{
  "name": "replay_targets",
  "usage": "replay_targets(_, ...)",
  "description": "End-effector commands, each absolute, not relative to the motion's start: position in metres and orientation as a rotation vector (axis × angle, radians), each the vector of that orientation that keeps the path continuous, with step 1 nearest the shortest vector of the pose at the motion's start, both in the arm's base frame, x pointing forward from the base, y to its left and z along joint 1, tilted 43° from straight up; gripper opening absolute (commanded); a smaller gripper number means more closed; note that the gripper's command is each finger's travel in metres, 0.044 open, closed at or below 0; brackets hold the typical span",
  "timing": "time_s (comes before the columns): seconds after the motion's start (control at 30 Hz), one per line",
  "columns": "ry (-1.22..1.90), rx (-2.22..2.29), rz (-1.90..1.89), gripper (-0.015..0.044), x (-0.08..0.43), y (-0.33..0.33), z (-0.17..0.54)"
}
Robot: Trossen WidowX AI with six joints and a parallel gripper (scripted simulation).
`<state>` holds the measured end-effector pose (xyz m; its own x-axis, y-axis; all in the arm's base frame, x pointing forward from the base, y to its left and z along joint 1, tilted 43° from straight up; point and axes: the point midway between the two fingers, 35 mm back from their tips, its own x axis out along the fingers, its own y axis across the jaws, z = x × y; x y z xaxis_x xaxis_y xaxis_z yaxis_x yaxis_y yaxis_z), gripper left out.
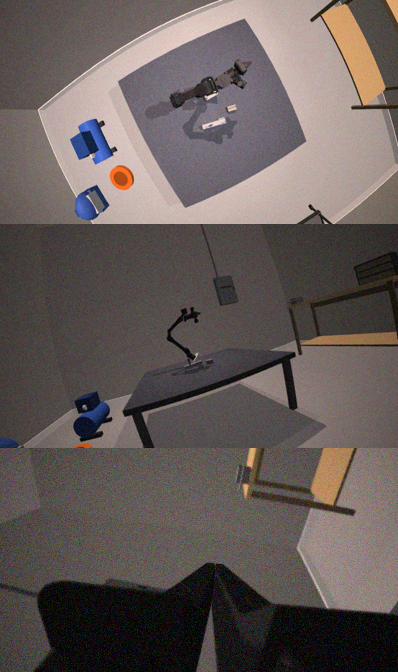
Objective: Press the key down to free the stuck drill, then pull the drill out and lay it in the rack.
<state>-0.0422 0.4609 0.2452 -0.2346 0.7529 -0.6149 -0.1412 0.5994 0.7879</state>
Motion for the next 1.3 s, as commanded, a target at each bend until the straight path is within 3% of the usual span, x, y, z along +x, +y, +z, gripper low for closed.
replay_targets(0.0, 1.479, 0.472, 0.728, 0.0, 0.023, 0.444, 0.215)
replay_targets(0.33, 1.265, 0.266, 0.297, 0.0, 0.161, 0.356, 0.162)
replay_targets(0.6, 1.192, 0.012, -0.059, 0.0, 0.234, 0.243, 0.137)
replay_targets(1.03, 1.327, -0.514, -0.564, 0.0, 0.257, 0.039, 0.141)
replay_targets(1.27, 1.343, -0.541, -0.584, 0.0, 0.256, 0.03, 0.143)
